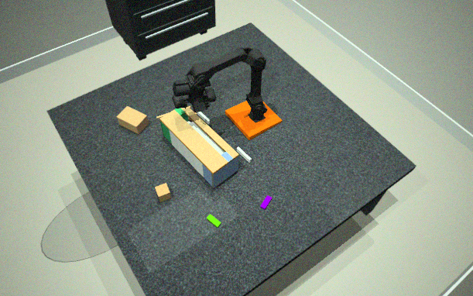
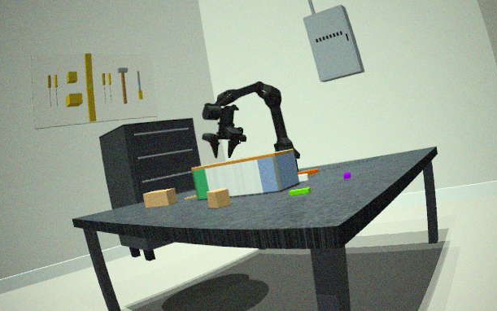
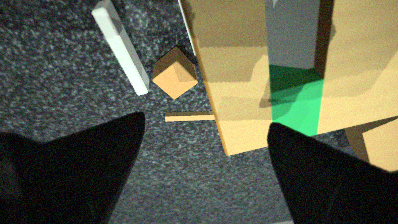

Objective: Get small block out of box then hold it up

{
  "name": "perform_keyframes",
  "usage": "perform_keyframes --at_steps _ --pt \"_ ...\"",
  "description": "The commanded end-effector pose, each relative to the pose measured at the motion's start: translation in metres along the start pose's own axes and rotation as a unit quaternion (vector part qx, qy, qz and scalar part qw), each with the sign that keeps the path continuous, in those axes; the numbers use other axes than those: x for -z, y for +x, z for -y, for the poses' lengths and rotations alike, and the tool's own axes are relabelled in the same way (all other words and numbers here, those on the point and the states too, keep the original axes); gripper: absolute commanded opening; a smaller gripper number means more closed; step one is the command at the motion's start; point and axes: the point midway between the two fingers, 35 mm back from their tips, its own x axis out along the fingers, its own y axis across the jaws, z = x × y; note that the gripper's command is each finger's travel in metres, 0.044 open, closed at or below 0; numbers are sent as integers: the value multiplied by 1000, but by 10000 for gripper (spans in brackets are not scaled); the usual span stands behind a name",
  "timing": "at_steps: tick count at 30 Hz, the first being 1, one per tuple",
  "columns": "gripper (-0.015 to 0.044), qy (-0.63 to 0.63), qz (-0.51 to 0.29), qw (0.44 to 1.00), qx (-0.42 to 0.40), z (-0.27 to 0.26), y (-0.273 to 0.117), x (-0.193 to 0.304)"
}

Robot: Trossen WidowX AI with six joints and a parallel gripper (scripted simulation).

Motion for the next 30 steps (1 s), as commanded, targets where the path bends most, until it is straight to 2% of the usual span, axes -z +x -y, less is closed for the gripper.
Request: perform_keyframes --at_steps 1,4,7,11,15,22,30 --pt "285 189 23 982 15 2 -3 9" --pt "285 347 42 937 13 3 -2 15" --pt "285 501 59 863 1 2 0 23" --pt "285 681 78 728 -22 0 2 31" --pt "285 822 92 559 -54 -1 4 36" --pt "285 933 98 334 -98 -3 5 41" --pt "285 983 87 63 -148 -4 5 48"
